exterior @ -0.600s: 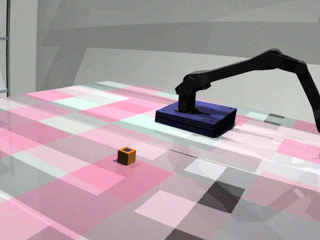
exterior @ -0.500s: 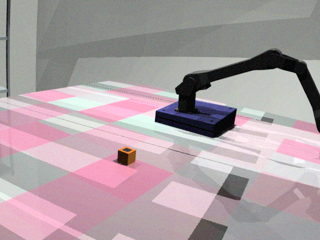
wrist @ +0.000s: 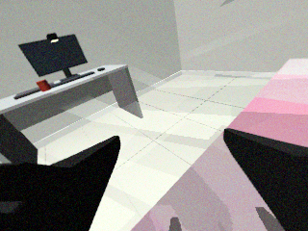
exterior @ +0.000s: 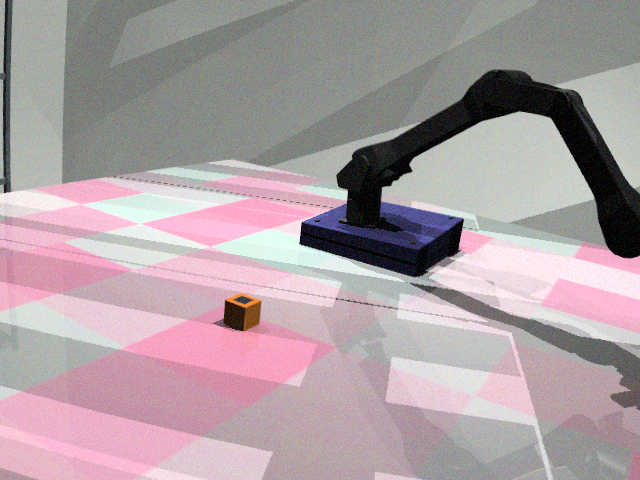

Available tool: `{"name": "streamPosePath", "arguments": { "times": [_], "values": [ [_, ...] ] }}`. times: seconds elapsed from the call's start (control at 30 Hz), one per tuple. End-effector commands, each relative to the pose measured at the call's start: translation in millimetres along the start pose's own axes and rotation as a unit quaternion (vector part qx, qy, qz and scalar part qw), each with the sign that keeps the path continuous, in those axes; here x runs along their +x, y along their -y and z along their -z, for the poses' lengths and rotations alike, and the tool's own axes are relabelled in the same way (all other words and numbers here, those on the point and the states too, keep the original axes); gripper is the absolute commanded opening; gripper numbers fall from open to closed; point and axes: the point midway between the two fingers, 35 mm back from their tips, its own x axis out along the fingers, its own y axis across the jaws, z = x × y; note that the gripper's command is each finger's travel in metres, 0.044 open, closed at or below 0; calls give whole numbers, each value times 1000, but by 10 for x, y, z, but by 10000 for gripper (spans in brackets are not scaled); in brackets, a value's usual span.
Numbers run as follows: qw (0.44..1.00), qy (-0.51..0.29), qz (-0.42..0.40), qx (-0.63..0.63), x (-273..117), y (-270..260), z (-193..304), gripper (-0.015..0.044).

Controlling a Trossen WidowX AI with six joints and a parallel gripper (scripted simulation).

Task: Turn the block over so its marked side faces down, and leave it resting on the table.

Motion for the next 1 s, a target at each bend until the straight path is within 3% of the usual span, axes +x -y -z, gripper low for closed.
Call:
{"name": "streamPosePath", "arguments": {
  "times": [0.0,0.23,0.47,0.7,0.97],
  "values": [
    [999,-36,21,-14,78,398,-24,440],
    [986,-137,97,-20,126,1580,-106,440],
    [952,-251,173,5,-228,2809,-144,440],
    [899,-362,238,64,-972,3839,-154,440],
    [808,-478,296,174,-2232,4628,-179,440]
  ]
}}
